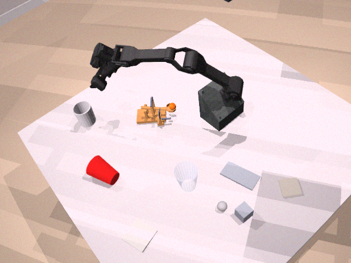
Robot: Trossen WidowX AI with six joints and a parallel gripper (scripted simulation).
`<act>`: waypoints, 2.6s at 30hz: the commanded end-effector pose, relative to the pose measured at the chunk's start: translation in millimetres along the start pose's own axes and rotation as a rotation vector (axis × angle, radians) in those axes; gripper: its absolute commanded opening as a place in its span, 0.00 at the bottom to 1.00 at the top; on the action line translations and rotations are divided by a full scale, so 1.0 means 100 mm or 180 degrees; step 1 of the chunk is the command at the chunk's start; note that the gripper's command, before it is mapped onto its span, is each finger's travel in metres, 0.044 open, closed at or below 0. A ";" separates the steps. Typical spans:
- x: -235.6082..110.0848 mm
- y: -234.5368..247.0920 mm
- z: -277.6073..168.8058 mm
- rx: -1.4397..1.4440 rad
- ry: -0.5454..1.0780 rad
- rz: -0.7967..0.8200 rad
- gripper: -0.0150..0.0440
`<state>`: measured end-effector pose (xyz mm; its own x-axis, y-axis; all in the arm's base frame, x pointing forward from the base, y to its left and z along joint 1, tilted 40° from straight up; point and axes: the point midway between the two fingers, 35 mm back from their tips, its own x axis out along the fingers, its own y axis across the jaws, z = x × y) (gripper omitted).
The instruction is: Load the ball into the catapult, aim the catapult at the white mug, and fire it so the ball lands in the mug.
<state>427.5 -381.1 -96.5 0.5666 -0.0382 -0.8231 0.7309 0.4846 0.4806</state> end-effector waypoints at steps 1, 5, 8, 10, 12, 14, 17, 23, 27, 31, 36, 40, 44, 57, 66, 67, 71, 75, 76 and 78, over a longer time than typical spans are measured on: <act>0.00 0.00 0.01 -0.0004 -0.0008 -0.0004 0.78; 0.00 0.00 0.01 -0.0004 -0.0008 -0.0004 0.60; 0.00 0.00 0.01 -0.0004 -0.0008 -0.0004 0.47; 0.00 0.00 0.01 -0.0004 -0.0008 -0.0004 0.38; 0.00 0.00 0.01 -0.0004 -0.0008 -0.0004 0.29; 0.00 0.00 0.01 -0.0004 -0.0008 -0.0004 0.25; 0.00 0.00 0.01 -0.0004 -0.0008 -0.0004 0.25; 0.00 0.00 0.00 -0.0017 -0.0002 -0.0008 0.25; -0.01 0.06 -0.14 -0.0279 0.0126 -0.0096 0.25; -0.02 0.12 -0.32 -0.0600 0.0288 -0.0191 0.25; -0.05 0.18 -0.54 -0.1010 0.0501 -0.0296 0.25; -0.08 0.23 -0.71 -0.1343 0.0682 -0.0367 0.25; -0.12 0.26 -0.89 -0.1681 0.0872 -0.0426 0.25; -0.33 0.34 -1.45 -0.2800 0.1546 -0.0521 0.25; -0.53 0.36 -1.82 -0.3574 0.2056 -0.0496 0.25; -0.55 0.36 -1.85 -0.3659 0.2115 -0.0489 0.25; -0.65 0.36 -2.00 -0.3996 0.2352 -0.0448 0.25; -0.76 0.36 -2.15 -0.4332 0.2596 -0.0391 0.25; -0.79 0.36 -2.19 -0.4415 0.2658 -0.0374 0.25; -0.84 0.35 -2.26 -0.4581 0.2784 -0.0337 0.25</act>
<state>329.3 -173.4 -82.6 -0.1397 0.1099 -0.9841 -0.3672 0.9172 0.1545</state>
